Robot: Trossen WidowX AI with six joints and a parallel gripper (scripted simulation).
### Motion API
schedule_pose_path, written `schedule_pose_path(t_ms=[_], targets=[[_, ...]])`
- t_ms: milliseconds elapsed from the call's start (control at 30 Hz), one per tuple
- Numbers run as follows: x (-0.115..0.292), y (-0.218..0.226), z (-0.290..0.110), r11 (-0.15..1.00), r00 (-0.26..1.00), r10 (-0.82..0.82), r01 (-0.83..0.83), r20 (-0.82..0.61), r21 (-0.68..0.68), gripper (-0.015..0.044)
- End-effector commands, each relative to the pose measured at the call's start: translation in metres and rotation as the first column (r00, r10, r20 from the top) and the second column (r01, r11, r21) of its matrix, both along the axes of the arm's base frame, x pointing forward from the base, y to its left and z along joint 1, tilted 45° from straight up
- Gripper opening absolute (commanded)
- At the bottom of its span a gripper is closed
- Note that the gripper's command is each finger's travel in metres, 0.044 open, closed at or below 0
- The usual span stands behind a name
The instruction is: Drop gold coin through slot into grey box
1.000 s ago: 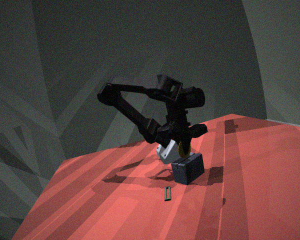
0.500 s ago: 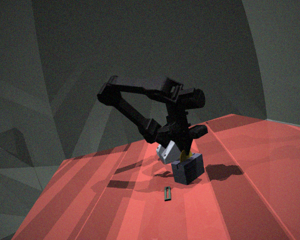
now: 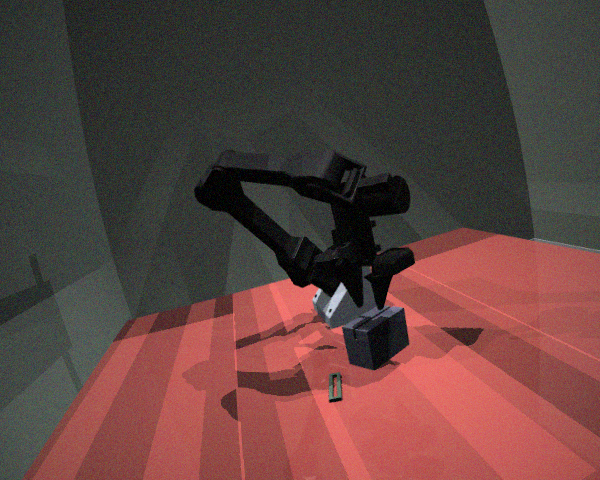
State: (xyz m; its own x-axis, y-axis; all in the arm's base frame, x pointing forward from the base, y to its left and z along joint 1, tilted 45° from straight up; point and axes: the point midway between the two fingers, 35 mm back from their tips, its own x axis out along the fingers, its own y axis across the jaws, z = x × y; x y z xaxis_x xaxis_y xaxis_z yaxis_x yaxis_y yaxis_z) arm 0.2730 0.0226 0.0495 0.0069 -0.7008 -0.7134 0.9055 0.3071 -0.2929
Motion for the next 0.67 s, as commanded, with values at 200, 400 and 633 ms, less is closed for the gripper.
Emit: schedule_pose_path(t_ms=[200, 400, 633], targets=[[-0.002, 0.033, 0.034, 1.000, 1.000, 0.002, -0.002, 0.004, 0.001, 0.0440], [-0.003, 0.039, 0.041, 1.000, 1.000, 0.003, -0.003, 0.003, -0.001, 0.0440], [-0.003, 0.039, 0.041, 1.000, 1.000, 0.003, -0.003, 0.003, -0.001, 0.0440]])
